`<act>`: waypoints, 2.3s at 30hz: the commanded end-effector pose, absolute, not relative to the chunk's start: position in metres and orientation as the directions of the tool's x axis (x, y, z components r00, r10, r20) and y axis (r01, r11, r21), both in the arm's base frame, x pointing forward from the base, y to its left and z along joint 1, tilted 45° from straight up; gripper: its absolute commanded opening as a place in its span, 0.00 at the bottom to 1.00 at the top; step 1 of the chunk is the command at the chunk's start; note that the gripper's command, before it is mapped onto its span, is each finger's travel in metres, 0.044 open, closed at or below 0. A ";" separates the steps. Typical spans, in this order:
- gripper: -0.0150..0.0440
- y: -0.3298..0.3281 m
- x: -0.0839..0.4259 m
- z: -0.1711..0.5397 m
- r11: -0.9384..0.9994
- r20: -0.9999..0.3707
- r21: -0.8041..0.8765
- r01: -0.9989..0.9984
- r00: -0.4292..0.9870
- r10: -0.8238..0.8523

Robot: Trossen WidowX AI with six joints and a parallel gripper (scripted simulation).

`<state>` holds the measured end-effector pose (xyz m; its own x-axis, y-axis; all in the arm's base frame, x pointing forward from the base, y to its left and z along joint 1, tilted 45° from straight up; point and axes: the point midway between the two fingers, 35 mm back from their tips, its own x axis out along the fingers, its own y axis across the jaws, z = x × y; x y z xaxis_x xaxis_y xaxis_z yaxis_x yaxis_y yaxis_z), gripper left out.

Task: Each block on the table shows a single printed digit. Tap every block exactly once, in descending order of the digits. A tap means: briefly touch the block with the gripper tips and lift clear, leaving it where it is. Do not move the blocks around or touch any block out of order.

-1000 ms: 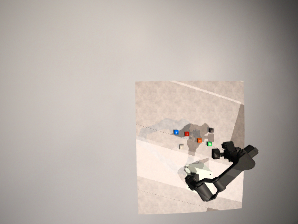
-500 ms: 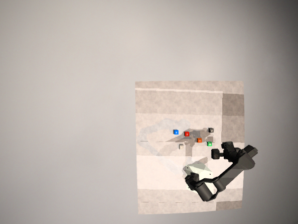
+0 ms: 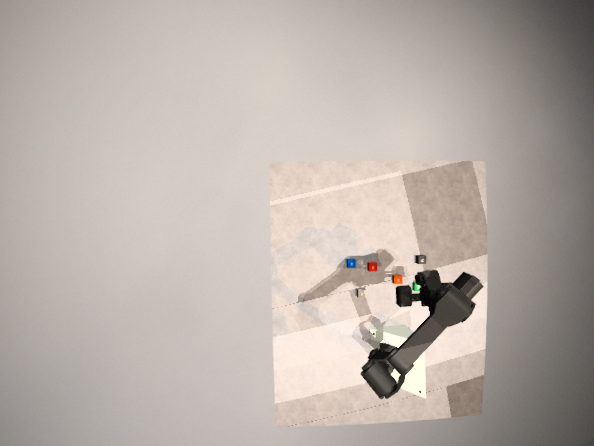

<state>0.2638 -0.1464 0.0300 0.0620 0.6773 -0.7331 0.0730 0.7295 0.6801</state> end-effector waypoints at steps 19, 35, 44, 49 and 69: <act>0.93 -0.142 0.262 0.033 0.717 -0.724 0.690 0.098 0.065 0.687; 0.93 -0.032 0.238 0.136 0.711 -0.718 0.696 0.100 0.063 0.693; 0.93 -0.032 0.238 0.136 0.711 -0.718 0.696 0.100 0.063 0.693; 0.93 -0.032 0.238 0.136 0.711 -0.718 0.696 0.100 0.063 0.693; 0.93 -0.013 0.347 0.165 0.711 -0.717 0.697 0.095 0.068 0.694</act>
<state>0.3358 -0.0158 0.1613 0.0659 0.6885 -0.7223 0.0822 0.7176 0.6916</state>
